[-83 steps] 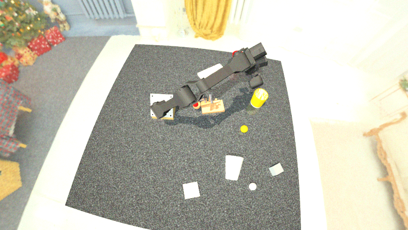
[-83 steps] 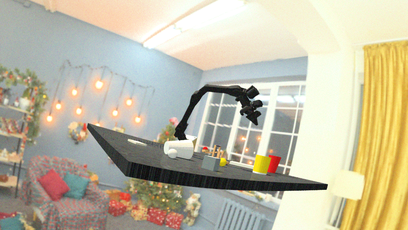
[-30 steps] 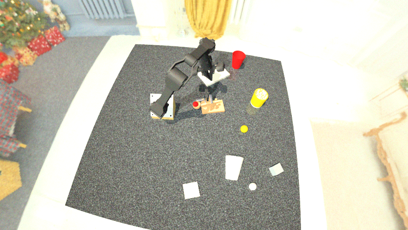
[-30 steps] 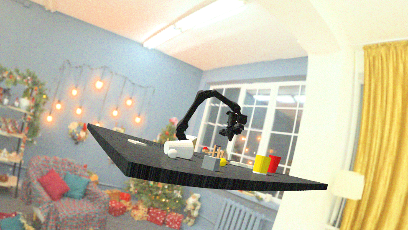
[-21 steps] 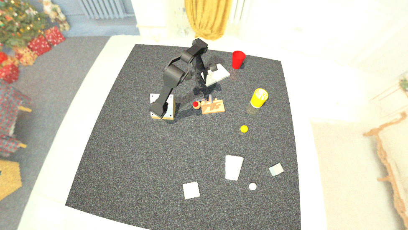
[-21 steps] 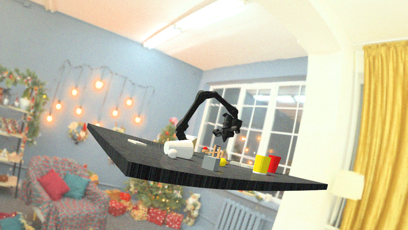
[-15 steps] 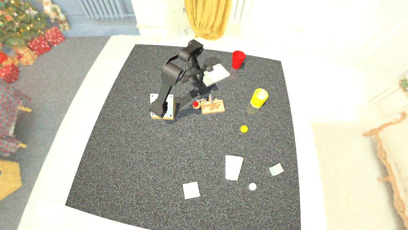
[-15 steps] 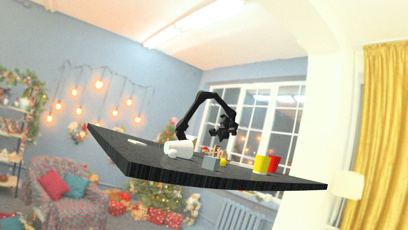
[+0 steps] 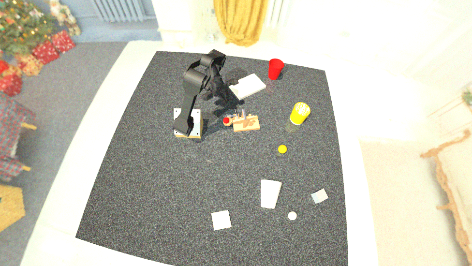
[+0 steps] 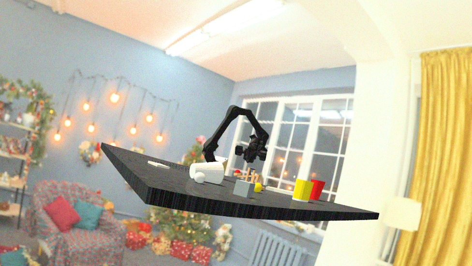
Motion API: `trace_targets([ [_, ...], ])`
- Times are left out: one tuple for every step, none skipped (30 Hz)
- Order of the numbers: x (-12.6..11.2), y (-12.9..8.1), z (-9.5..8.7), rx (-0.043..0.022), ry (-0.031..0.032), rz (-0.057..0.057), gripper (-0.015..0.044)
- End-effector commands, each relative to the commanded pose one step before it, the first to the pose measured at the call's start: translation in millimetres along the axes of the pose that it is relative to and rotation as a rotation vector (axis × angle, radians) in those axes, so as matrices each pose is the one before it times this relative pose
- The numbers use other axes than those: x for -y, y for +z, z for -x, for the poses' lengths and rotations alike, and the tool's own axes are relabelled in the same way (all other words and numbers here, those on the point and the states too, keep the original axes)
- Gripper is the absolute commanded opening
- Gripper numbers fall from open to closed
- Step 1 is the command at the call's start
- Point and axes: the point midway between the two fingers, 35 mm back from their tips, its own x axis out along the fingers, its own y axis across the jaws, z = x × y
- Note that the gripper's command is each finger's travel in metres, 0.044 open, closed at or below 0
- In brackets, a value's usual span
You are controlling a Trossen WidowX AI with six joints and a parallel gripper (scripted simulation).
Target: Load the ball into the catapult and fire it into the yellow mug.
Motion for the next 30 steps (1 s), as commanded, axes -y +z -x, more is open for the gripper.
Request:
trace_targets([
  [-2.20, -0.70, -0.84, -0.01745, -0.00234, 0.0271, 0.0000],
  [0.00, 0.00, 0.00, 0.00000, 0.00000, 0.0000, 0.0000],
  [0.04, 0.20, -0.19, 0.00001, -0.00001, 0.0000, 0.0000],
  [0.12, 0.59, -0.56, 0.00003, -0.00003, 0.0000, 0.0000],
  [0.16, 0.78, -0.74, 0.00004, -0.00003, 0.0000, 0.0000],
  [0.23, 1.13, -1.08, 0.00005, -0.00005, 0.0000, 0.0000],
  [0.23, 1.18, -1.13, 0.00005, -0.00005, 0.0000, 0.0000],
  [0.22, 1.19, -1.14, 0.00005, -0.00005, 0.0000, 0.0000],
  [0.22, 1.20, -1.16, 0.00005, -0.00005, 0.0000, 0.0000],
  [0.21, 1.20, -1.16, 0.00005, -0.00005, 0.0000, 0.0000],
  [0.20, 1.20, -1.16, 0.00004, -0.00004, 0.0000, 0.0000],
  [0.19, 1.19, -1.16, 0.00004, -0.00004, 0.0000, 0.0000],
  [0.18, 1.19, -1.16, 0.00004, -0.00004, 0.0000, 0.0000],
  [0.17, 1.19, -1.16, 0.00003, -0.00004, 0.0000, 0.0000],
  [0.16, 1.19, -1.16, 0.00003, -0.00004, 0.0000, 0.0000],
  [0.15, 1.18, -1.16, 0.00003, -0.00004, 0.0000, 0.0000],
  [0.14, 1.18, -1.16, 0.00003, -0.00003, 0.0000, 0.0000],
  [0.13, 1.18, -1.16, 0.00002, -0.00003, 0.0000, 0.0000],
  [0.12, 1.17, -1.16, 0.00002, -0.00003, 0.0000, 0.0000],
  [0.11, 1.17, -1.16, 0.00002, -0.00003, 0.0000, 0.0000],
  [0.10, 1.17, -1.16, 0.00002, -0.00003, 0.0000, 0.0000],
  [0.09, 1.16, -1.16, 0.00001, -0.00003, 0.0000, 0.0000],
  [0.09, 1.19, -1.19, 0.00001, -0.00003, 0.0000, 0.0000],
  [0.08, 1.18, -1.19, 0.00001, -0.00002, 0.0000, 0.0000],
  [0.07, 1.18, -1.19, 0.00001, -0.00002, 0.0000, 0.0000],
  [0.06, 1.18, -1.19, 0.00000, -0.00002, 0.0000, 0.0000],
  [0.05, 1.17, -1.19, 0.00000, -0.00002, 0.0000, 0.0000],
  [0.04, 1.17, -1.19, 0.00000, -0.00002, 0.0000, 0.0000],
  [0.03, 1.17, -1.19, -0.00001, -0.00002, 0.0000, 0.0000],
  [0.02, 1.16, -1.19, -0.00001, -0.00001, 0.0000, 0.0000],
])
